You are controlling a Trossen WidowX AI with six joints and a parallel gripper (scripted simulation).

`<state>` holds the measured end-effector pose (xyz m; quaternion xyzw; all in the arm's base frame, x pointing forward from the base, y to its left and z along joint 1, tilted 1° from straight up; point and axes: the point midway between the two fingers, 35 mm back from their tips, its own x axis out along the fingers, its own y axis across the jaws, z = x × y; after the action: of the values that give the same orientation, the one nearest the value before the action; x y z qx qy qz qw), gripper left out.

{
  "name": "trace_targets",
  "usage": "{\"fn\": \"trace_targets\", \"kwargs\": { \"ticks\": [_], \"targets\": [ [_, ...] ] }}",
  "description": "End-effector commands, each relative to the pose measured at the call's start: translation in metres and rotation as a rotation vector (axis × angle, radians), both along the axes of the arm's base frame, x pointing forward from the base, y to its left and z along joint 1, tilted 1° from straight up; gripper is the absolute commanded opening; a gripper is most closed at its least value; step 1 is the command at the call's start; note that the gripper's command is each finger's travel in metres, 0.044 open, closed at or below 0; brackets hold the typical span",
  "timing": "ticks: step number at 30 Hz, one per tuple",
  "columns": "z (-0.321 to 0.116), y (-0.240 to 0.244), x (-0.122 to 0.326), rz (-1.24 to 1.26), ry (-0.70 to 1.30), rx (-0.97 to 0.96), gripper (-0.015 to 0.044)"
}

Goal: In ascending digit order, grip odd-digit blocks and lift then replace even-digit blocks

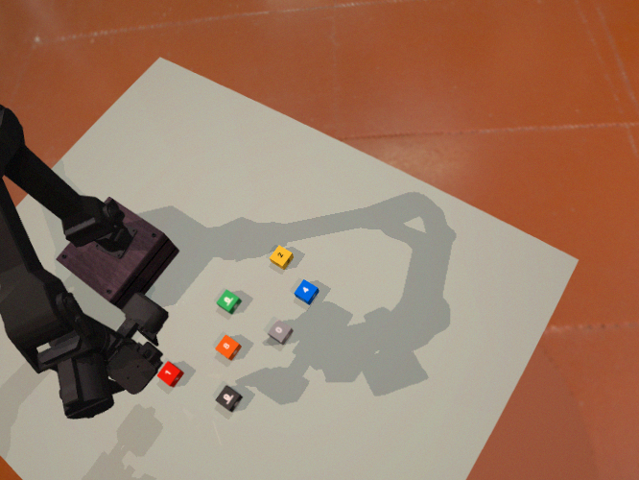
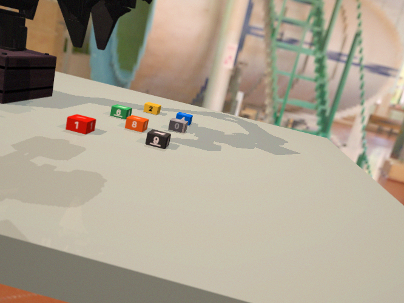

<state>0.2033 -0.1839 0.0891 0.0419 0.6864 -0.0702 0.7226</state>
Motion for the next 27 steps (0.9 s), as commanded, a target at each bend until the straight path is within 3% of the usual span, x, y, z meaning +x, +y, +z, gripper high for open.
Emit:
{"fn": "trace_targets", "kwargs": {
  "ticks": [1,19,27],
  "targets": [
    [0.000,0.002,0.002,-0.014,0.027,0.004,0.0400],
    [0.000,0.004,0.004,-0.014,0.027,0.005,0.0400],
    [-0.001,0.078,0.064,-0.010,0.020,0.008,0.0400]
  ]
}}
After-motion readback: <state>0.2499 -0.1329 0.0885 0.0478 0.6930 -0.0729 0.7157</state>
